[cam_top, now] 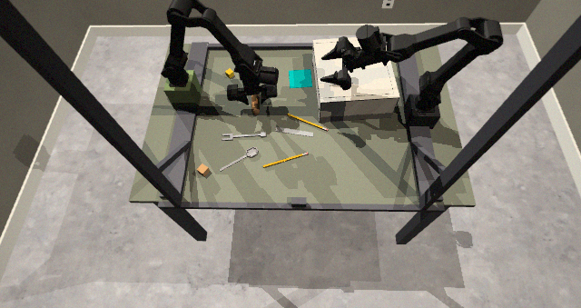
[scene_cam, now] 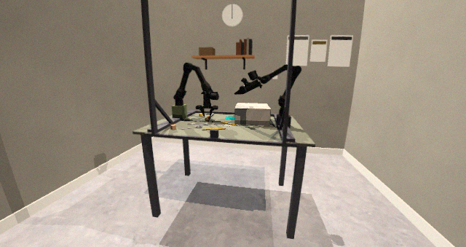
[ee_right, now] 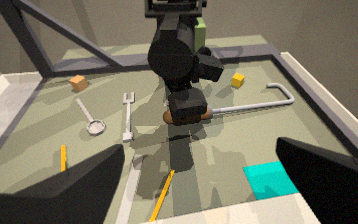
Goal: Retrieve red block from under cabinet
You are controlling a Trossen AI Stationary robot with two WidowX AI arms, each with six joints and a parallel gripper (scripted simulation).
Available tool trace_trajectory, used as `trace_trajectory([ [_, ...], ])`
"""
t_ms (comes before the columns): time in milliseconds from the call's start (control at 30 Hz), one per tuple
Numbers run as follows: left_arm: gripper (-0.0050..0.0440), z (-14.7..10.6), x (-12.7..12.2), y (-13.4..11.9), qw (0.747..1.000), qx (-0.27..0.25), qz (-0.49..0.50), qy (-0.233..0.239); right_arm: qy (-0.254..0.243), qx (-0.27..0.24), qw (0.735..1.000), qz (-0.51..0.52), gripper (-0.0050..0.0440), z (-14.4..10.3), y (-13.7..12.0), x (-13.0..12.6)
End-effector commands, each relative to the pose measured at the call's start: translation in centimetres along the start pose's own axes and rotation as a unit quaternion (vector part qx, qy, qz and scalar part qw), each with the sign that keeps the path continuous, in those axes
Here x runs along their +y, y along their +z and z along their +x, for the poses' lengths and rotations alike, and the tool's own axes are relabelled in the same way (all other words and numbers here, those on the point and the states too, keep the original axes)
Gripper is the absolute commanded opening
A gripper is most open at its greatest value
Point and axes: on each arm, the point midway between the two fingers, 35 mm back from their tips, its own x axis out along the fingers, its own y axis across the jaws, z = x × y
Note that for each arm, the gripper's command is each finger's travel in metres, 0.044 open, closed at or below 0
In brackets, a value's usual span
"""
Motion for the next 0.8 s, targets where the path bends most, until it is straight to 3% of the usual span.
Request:
trace_trajectory([
  [0,0.0231,2.09,-0.14,-0.14,1.000,0.003,-0.001,-0.003,0.001,-0.013,1.000,0.000,0.0440,-0.28,0.91,0.13],
  [200,0.0210,2.50,-1.10,-0.34,1.000,0.005,-0.003,-0.013,0.001,-0.013,1.000,0.000,0.0440,-0.28,0.91,0.13],
  [767,0.0110,2.56,-0.81,-0.29,1.000,0.005,-0.002,-0.015,0.001,-0.013,1.000,0.000,0.0440,-0.28,0.91,0.13],
])
